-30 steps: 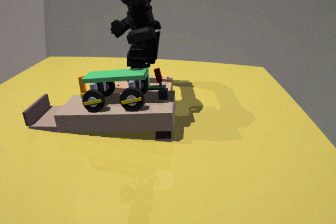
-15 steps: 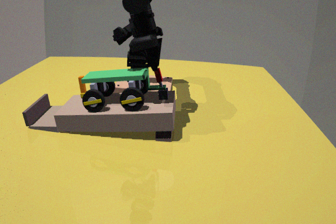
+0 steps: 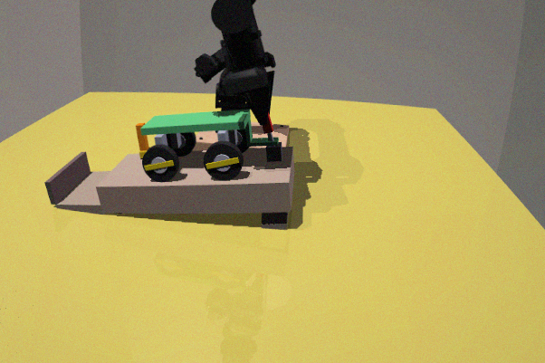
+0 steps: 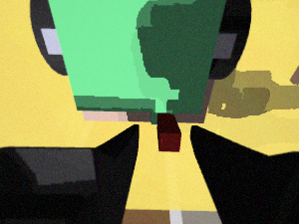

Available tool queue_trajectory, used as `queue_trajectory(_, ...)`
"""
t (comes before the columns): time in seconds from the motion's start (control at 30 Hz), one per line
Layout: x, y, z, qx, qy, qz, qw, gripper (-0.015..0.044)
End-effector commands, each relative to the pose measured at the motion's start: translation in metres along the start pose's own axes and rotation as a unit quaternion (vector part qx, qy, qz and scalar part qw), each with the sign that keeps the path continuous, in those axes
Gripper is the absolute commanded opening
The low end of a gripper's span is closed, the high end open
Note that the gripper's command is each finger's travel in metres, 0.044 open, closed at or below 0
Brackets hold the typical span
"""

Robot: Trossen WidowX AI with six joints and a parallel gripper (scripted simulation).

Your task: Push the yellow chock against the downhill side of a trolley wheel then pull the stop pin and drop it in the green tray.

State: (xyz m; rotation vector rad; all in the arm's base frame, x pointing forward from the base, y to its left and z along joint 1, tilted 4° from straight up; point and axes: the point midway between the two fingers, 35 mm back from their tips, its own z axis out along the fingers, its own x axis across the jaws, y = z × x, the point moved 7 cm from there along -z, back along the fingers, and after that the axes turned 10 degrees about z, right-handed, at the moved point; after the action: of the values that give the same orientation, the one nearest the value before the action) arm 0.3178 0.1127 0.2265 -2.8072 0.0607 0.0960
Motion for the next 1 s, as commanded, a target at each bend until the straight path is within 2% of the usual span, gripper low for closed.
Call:
queue_trajectory(0.0, -0.001, 0.000, 0.007, 0.002, -0.002, 0.002, 1.000, 0.0190)
queue_trajectory(0.5, -0.002, 0.000, 0.025, 0.003, -0.002, 0.002, 1.000, 0.0190)
queue_trajectory(0.67, -0.001, 0.000, 0.022, 0.000, -0.001, 0.000, 1.000, 0.0059)
queue_trajectory(0.97, -0.001, 0.000, 0.022, 0.000, -0.001, 0.000, 1.000, 0.0000)
